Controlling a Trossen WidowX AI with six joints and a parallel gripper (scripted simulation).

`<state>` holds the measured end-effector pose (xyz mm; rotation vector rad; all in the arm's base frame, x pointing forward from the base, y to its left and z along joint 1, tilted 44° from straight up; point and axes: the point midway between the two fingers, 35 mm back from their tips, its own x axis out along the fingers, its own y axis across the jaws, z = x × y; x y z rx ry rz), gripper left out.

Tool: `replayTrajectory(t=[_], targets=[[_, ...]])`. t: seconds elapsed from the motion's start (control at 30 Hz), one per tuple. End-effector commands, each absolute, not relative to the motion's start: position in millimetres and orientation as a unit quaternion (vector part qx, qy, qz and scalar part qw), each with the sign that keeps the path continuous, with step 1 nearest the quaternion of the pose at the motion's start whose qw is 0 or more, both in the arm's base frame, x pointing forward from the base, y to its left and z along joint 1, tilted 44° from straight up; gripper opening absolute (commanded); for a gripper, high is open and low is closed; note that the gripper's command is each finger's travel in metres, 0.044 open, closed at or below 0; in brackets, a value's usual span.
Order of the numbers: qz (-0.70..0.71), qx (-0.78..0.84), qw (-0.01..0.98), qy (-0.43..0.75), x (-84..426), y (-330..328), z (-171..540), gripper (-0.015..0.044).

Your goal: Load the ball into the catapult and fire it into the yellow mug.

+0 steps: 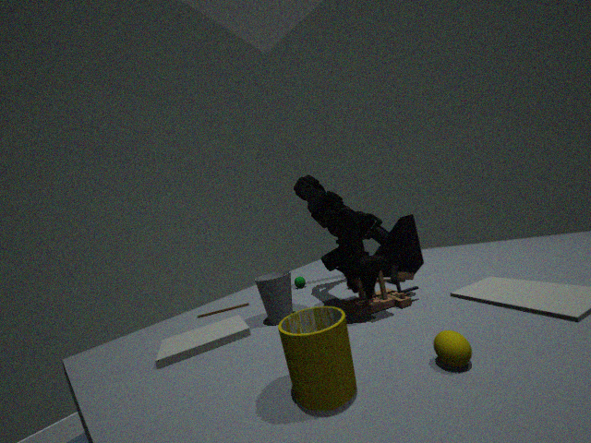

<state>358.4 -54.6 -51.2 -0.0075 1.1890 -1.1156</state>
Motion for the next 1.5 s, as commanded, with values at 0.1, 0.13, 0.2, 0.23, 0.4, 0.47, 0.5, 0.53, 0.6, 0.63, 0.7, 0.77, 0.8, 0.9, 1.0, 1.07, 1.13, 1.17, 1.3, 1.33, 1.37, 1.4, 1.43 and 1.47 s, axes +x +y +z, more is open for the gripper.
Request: replayTrajectory(t=[0.1,0.13,0.2,0.23,0.4,0.47,0.5,0.53,0.6,0.63,0.7,0.77,0.8,0.9,1.0,1.07,1.13,1.17,1.3,1.33,1.37,1.4,1.43,1.47], targets=[[-0.498,-0.003,0.686,0.530,358.8,-54.6,-50.8,0.0151],[-0.498,-0.003,0.686,0.530,358.8,-54.6,-50.8,0.0145],[-0.498,-0.003,0.686,0.530,358.8,-54.6,-50.8,0.0131],[-0.498,-0.003,0.686,0.530,358.8,-54.6,-50.8,0.0125],[-0.498,-0.003,0.686,0.531,361.1,-37.2,-33.3,0.0032],[-0.498,-0.003,0.685,0.532,361.5,-21.8,-17.0,0.0000],[-0.498,-0.004,0.685,0.532,361.4,-19.9,-14.9,0.0000],[-0.498,-0.004,0.685,0.532,361.4,-19.9,-14.9,0.0000],[-0.496,-0.005,0.685,0.533,361.4,-19.9,-14.9,0.0000],[-0.492,-0.011,0.685,0.537,361.5,-20.0,-14.9,0.0000],[-0.475,-0.032,0.685,0.552,361.5,-20.0,-15.2,0.0000],[-0.456,-0.055,0.683,0.567,361.5,-20.0,-15.5,0.0000],[-0.447,-0.067,0.682,0.575,361.6,-20.0,-15.6,0.0000],[-0.417,-0.102,0.678,0.597,362.0,-19.9,-16.3,0.0000],[-0.385,-0.137,0.672,0.618,362.8,-19.4,-17.2,0.0000],[-0.364,-0.160,0.667,0.630,363.5,-19.0,-18.0,0.0000],[-0.343,-0.182,0.661,0.642,364.4,-18.1,-19.2,0.0000],[-0.331,-0.194,0.658,0.648,364.9,-17.6,-19.8,0.0000],[-0.287,-0.238,0.643,0.669,367.6,-14.0,-24.0,0.0000],[-0.275,-0.249,0.639,0.674,368.4,-12.7,-25.4,0.0000],[-0.266,-0.258,0.635,0.678,369.1,-11.6,-26.7,0.0000],[-0.260,-0.263,0.633,0.680,369.7,-9.4,-28.8,0.0000],[-0.258,-0.265,0.633,0.681,369.9,-8.6,-29.6,0.0000],[-0.258,-0.265,0.633,0.681,369.9,-8.6,-29.6,0.0000]])
